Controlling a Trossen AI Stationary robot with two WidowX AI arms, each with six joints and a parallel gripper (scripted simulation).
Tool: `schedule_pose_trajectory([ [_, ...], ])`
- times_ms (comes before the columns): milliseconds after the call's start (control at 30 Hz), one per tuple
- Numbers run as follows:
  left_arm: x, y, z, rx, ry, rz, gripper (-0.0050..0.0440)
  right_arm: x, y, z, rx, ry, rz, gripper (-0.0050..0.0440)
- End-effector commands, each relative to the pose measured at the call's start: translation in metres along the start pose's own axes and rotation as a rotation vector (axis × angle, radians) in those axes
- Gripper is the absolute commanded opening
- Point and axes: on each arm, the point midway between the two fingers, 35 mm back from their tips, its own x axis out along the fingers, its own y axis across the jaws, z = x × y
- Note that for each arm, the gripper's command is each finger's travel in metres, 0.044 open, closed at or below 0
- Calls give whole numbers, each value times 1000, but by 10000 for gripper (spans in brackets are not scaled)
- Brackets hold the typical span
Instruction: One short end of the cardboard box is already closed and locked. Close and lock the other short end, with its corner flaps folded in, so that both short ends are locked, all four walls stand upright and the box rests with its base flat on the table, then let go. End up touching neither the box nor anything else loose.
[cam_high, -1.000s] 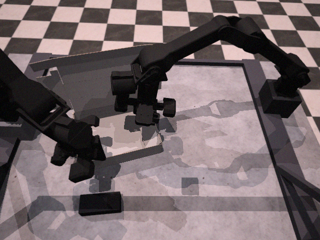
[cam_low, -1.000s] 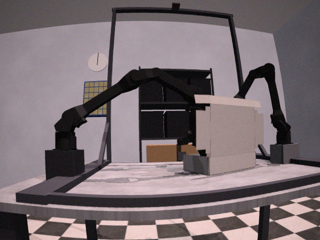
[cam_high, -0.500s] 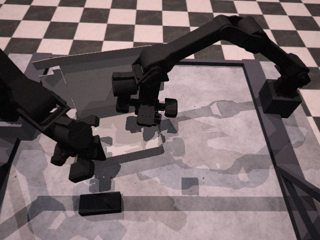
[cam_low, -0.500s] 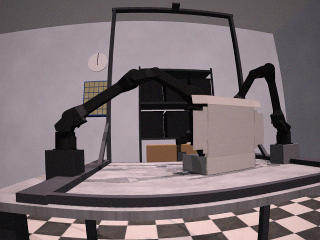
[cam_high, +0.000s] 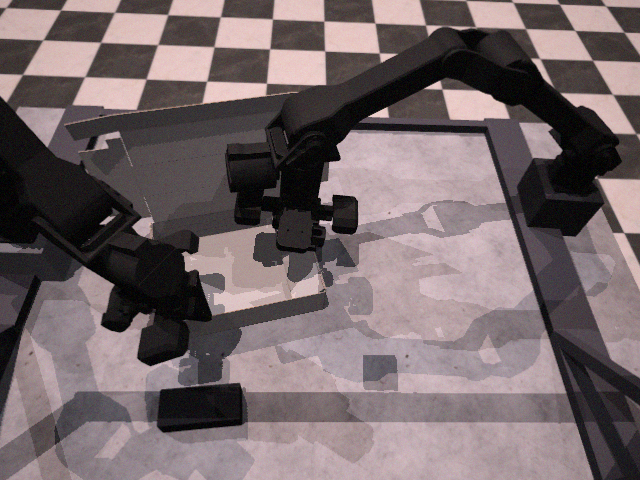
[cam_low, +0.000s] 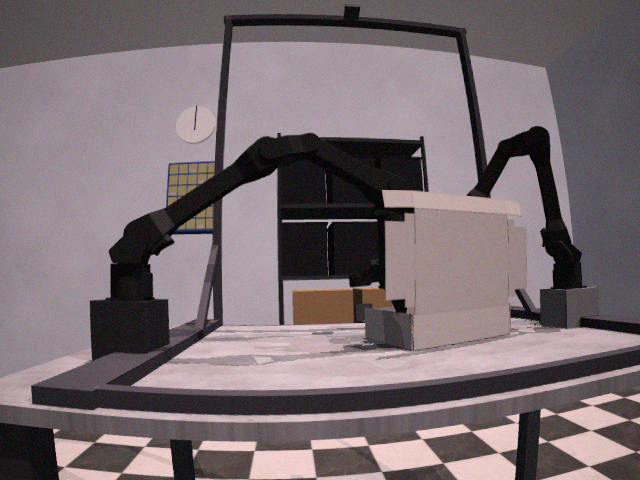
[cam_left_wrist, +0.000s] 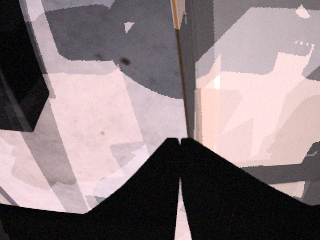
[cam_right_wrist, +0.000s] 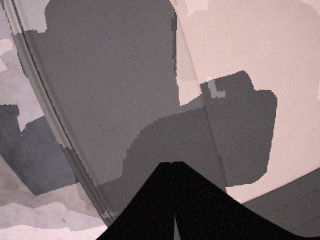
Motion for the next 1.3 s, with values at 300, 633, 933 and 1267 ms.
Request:
schedule_pose_trajectory([
  [300, -3, 3, -2, -5, 2, 14, 4, -5, -5, 1, 3, -12, -28, 0],
  [633, -3, 3, -3, -5, 5, 12, 4, -4, -5, 2, 2, -12, -27, 0],
  [933, -3, 3, -3, -5, 5, 12, 4, -4, -4, 2, 3, -12, -29, 0],
  [1267, -3, 3, -3, -5, 5, 12, 4, -3, -3, 1, 3, -12, -28, 0],
])
